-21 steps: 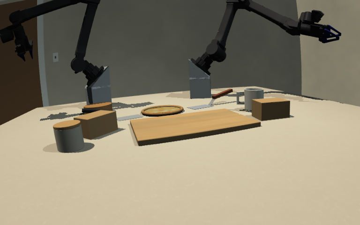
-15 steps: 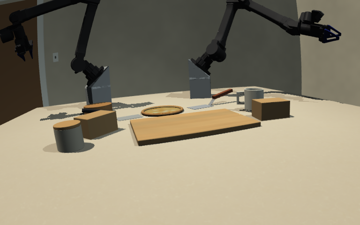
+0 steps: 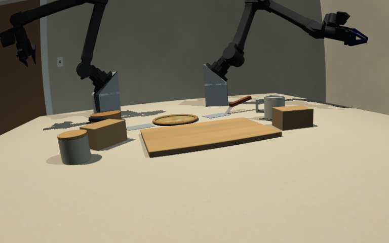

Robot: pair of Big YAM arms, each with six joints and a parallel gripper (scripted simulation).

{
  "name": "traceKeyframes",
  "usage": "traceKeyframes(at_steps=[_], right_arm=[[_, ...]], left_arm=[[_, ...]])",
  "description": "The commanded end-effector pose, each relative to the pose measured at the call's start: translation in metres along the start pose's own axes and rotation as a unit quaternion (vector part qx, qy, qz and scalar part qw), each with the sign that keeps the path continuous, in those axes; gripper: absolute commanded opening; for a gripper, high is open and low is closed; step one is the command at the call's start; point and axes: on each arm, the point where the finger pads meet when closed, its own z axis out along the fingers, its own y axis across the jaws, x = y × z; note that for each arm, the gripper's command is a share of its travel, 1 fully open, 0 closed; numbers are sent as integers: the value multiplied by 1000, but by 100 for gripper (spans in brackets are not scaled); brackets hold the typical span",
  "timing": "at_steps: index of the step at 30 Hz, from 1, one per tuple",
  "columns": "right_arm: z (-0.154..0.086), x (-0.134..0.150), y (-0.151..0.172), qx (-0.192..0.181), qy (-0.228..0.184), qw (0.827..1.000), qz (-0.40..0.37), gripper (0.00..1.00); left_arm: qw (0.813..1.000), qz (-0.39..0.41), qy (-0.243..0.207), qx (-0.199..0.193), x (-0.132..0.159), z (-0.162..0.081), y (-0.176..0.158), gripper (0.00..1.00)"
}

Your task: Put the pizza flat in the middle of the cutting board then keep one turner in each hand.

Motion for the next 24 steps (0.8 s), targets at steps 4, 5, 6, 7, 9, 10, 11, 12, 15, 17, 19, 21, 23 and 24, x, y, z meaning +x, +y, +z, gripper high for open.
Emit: traceKeyframes(at_steps=[4, 5, 6, 7, 9, 10, 11, 12, 15, 17, 19, 21, 23, 24], right_arm=[[-16, 8, -6, 23, -3, 1000, 13, 47], [-16, 8, -6, 23, -3, 1000, 13, 47], [-16, 8, -6, 22, -3, 1000, 12, 47], [-16, 8, -6, 22, -3, 1000, 12, 47], [-16, 8, -6, 22, -3, 1000, 12, 47], [-16, 8, -6, 22, -3, 1000, 12, 47], [-16, 8, -6, 22, -3, 1000, 12, 47], [-16, 8, -6, 22, -3, 1000, 12, 47], [-16, 8, -6, 22, -3, 1000, 12, 48], [-16, 8, -6, 22, -3, 1000, 12, 48], [-16, 8, -6, 22, -3, 1000, 12, 48], [-16, 8, -6, 22, -3, 1000, 12, 48], [-16, 8, -6, 22, -3, 1000, 12, 48], [-16, 8, -6, 22, -3, 1000, 12, 48]], left_arm=[[1000, -1, -9, -11, -13, 0, 14, 48], [1000, -1, -11, -12, -13, 0, 15, 48], [1000, -1, -11, -12, -13, 0, 15, 48], [1000, -1, -11, -12, -13, 0, 15, 48], [1000, -1, -11, -12, -13, 0, 15, 48], [1000, -1, -11, -12, -13, 0, 15, 48], [1000, -1, -11, -12, -13, 0, 15, 48], [1000, -1, -11, -12, -13, 0, 15, 48], [1000, -1, -11, -12, -13, 0, 15, 48], [1000, -1, -11, -12, -13, 0, 15, 48], [1000, -1, -11, -12, -13, 0, 15, 48], [1000, -1, -11, -12, -13, 0, 15, 48], [1000, -1, -11, -12, -13, 0, 15, 48], [1000, -1, -11, -12, -13, 0, 15, 48]])
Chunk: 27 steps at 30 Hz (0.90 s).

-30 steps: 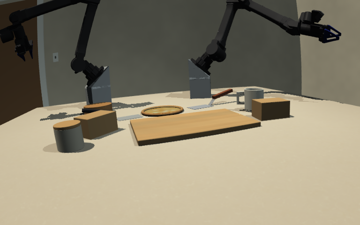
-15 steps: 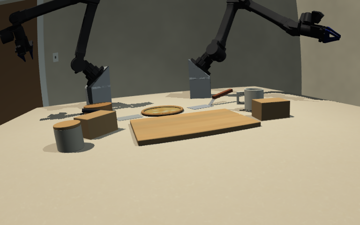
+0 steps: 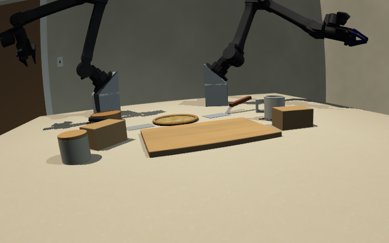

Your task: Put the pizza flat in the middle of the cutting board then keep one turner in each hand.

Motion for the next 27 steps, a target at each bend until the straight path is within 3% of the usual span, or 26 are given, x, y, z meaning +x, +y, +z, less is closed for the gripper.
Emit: traceKeyframes(at_steps=[1, 6, 7, 21, 23, 24, 27], right_arm=[[-16, 8, -6, 23, -3, 1000, 12, 48], [-16, 8, -6, 23, -3, 1000, 12, 48], [-6, -3, -11, 13, -8, 1000, 9, 48], [7, -48, -34, 20, -32, 994, 103, 48], [7, -48, -34, 20, -32, 994, 103, 48], [4, -49, -36, 23, -36, 993, 111, 48], [14, -70, -39, 16, -45, 991, 124, 48]], left_arm=[[1000, -1, -12, -13, -15, -1, 16, 48], [1000, -1, -12, -13, -15, -1, 16, 48], [1000, -3, 0, 12, -3, 2, -13, 48], [996, 2, 49, 70, 20, -7, -76, 48], [996, 2, 49, 70, 20, -7, -76, 48], [998, -3, 34, 47, 1, -6, -49, 48], [993, 4, 67, 93, 29, -13, -100, 48]])
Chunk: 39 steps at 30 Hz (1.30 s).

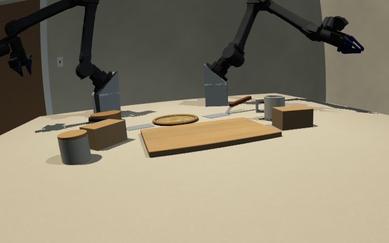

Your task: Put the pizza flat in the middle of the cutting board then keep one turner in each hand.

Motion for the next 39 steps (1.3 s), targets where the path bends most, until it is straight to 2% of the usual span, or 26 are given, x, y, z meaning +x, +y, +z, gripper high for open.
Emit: traceKeyframes(at_steps=[1, 11, 13, 14, 15, 17, 28, 30, 31, 32, 34, 39], right_arm=[[0, -19, -7, 7, -14, 999, 43, 48], [9, -69, -10, 8, -39, 994, 105, 48], [9, -69, -10, 8, -39, 994, 105, 48], [-2, -68, -21, 20, -51, 991, 125, 48], [-1, -78, -22, 18, -54, 990, 126, 48], [13, -92, -7, 4, -49, 991, 126, 48], [14, -149, 2, 2, -76, 979, 191, 48], [14, -149, 2, 2, -76, 979, 191, 48], [3, -150, -9, 10, -89, 973, 211, 48], [3, -160, -7, 8, -92, 973, 212, 48], [15, -172, 11, -3, -84, 974, 211, 48], [14, -197, 20, -6, -96, 966, 240, 48]], left_arm=[[999, 6, 9, 31, 2, 0, -32, 48], [995, 19, 52, 85, 21, -12, -89, 48], [995, 19, 52, 85, 21, -12, -89, 48], [997, 14, 42, 64, 8, -9, -68, 48], [994, 22, 60, 92, 25, -13, -98, 48], [991, 28, 74, 112, 35, -17, -119, 48], [977, 55, 117, 170, 56, -41, -178, 48], [977, 55, 117, 170, 56, -41, -178, 48], [982, 48, 108, 149, 44, -36, -157, 48], [976, 58, 121, 173, 56, -46, -181, 48], [970, 67, 134, 193, 67, -53, -201, 48], [960, 84, 152, 219, 76, -67, -226, 48]])
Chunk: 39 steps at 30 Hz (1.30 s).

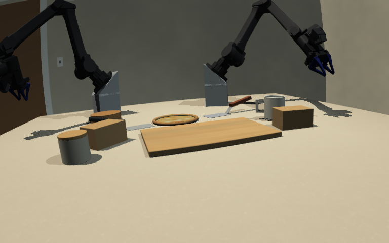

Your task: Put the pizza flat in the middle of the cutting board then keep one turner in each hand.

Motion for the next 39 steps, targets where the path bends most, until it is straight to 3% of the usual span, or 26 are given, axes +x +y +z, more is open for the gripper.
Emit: traceKeyframes(at_steps=[1, 6, 8, 9, 10, 12, 23, 25, 26, 27, 29, 39], right_arm=[[-5, -20, 11, 0, -19, 999, 47, 48], [-3, -38, 34, -5, -29, 997, 75, 48], [-3, -38, 34, -5, -29, 997, 75, 48], [-7, -40, 32, -4, -37, 995, 91, 48], [0, -42, 45, -8, -30, 996, 84, 48], [1, -49, 56, -10, -34, 995, 94, 48], [-4, -83, 110, -24, -60, 985, 160, 48], [-4, -83, 110, -24, -60, 985, 160, 48], [-8, -85, 108, -26, -67, 982, 175, 48], [-1, -84, 124, -27, -60, 984, 168, 48], [-2, -89, 136, -30, -64, 982, 177, 48], [-9, -105, 192, -47, -84, 967, 234, 48]], left_arm=[[999, 22, 7, 29, -2, 0, -30, 48], [997, 41, 26, 53, 7, -4, -58, 48], [997, 41, 26, 53, 7, -4, -58, 48], [999, 31, 19, 34, -2, -6, -37, 48], [997, 46, 32, 58, 10, -6, -64, 48], [995, 59, 43, 74, 17, -7, -82, 48], [983, 110, 84, 123, 40, -22, -137, 48], [983, 110, 84, 123, 40, -22, -137, 48], [986, 100, 79, 107, 32, -21, -120, 48], [980, 118, 91, 129, 45, -25, -144, 48], [976, 132, 100, 141, 52, -30, -158, 48], [957, 186, 133, 178, 75, -51, -198, 48]])
